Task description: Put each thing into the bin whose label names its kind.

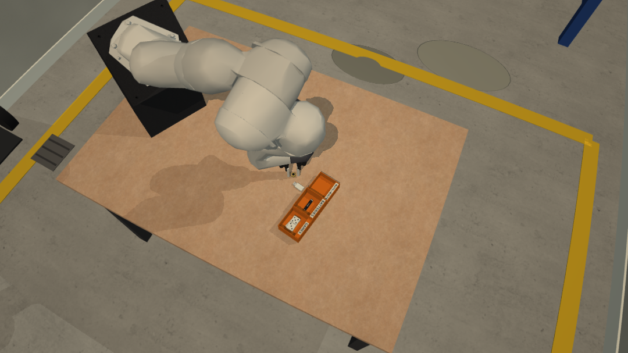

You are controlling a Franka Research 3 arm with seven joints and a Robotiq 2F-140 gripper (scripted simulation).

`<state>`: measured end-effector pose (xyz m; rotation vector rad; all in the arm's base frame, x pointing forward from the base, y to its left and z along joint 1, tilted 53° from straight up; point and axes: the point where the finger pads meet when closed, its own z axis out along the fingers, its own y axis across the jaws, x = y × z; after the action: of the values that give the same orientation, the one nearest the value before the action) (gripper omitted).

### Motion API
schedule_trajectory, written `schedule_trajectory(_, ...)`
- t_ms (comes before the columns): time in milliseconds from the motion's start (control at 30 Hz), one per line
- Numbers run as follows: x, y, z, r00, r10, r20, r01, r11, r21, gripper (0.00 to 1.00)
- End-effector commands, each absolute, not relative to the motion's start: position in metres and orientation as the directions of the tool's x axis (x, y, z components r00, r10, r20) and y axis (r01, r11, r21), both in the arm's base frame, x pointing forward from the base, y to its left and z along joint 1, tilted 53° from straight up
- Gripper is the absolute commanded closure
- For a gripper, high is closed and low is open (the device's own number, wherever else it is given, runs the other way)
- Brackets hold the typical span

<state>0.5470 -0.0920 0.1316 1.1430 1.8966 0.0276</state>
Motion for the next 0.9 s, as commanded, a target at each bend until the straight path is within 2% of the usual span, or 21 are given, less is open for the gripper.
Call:
schedule_trajectory(0,0.5496,-0.0941,0.1313,-0.174,0.710,-0.682,0.696,0.579,0.425,0.81)
schedule_trajectory(767,0.5554,-0.0987,0.1277,-0.174,0.710,-0.682,0.696,0.579,0.425,0.81)
schedule_trajectory(800,0.5554,-0.0987,0.1277,-0.174,0.710,-0.682,0.696,0.579,0.425,0.93)
schedule_trajectory(867,0.5554,-0.0987,0.1277,-0.174,0.710,-0.682,0.696,0.579,0.425,0.93)
